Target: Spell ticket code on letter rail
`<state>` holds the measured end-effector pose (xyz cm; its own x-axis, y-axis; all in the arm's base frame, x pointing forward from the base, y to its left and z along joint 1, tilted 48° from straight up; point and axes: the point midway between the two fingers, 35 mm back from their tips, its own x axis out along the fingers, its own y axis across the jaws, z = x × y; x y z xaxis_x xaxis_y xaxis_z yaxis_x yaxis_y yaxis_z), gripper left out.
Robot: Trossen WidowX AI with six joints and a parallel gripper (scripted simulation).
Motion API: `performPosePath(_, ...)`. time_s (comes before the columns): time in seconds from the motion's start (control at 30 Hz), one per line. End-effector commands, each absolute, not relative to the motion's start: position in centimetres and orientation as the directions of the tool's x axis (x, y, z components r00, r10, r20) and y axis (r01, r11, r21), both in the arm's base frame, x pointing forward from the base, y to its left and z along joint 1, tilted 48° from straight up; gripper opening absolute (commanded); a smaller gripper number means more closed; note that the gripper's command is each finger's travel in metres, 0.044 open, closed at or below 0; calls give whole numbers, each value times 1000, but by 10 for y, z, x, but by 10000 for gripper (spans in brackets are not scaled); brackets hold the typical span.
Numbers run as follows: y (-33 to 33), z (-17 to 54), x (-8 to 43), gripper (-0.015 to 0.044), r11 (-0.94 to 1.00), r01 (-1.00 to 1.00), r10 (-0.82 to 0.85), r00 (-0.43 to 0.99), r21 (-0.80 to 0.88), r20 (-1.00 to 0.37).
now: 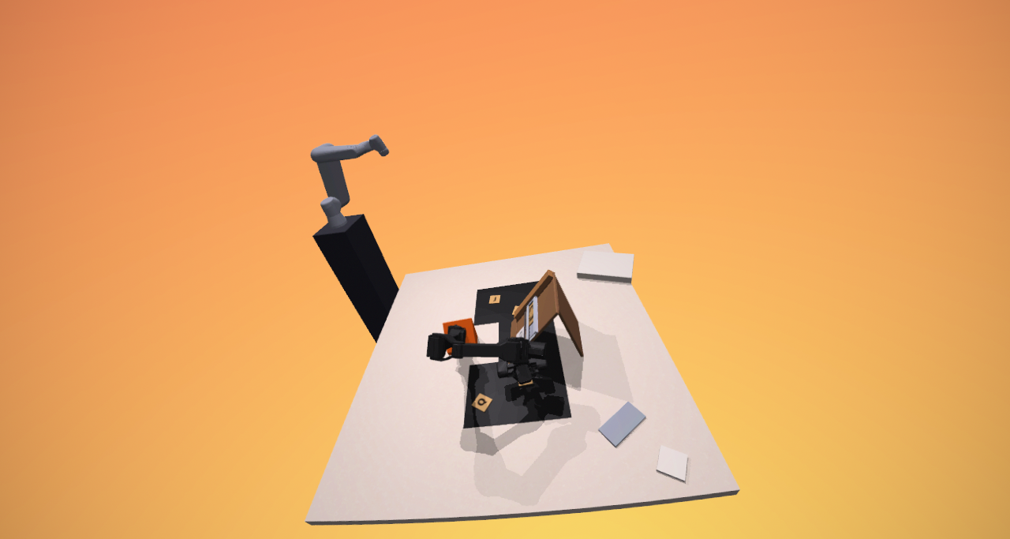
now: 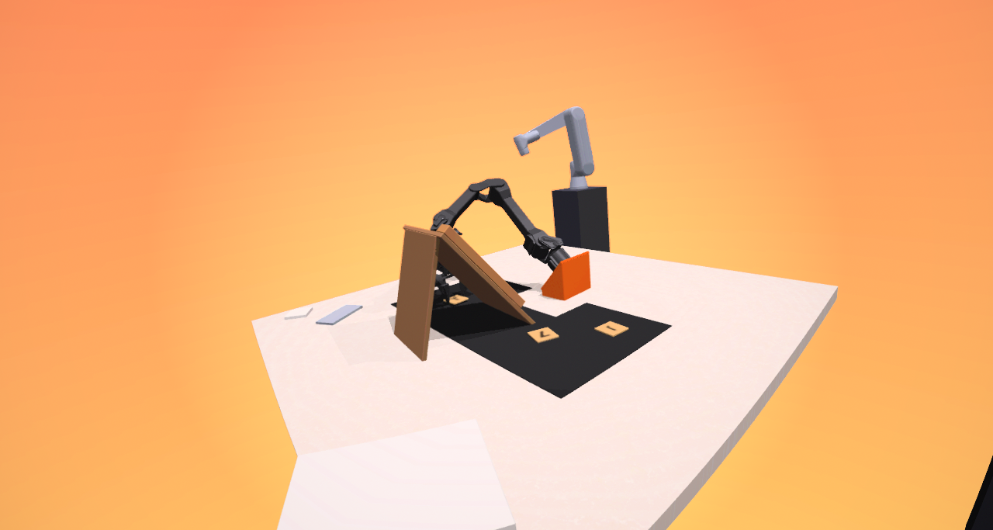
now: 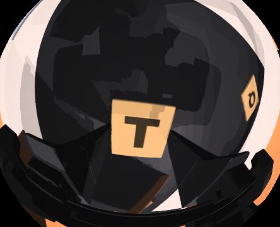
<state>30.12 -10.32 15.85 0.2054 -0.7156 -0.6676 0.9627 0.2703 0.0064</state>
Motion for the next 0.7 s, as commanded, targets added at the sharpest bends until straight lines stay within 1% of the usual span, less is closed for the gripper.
performPosePath(0.0,-101,161,301,0,270,963,-715,209,13,-667)
performPosePath(0.67,-94,165,297,0,270,963,-714,209,13,-668)
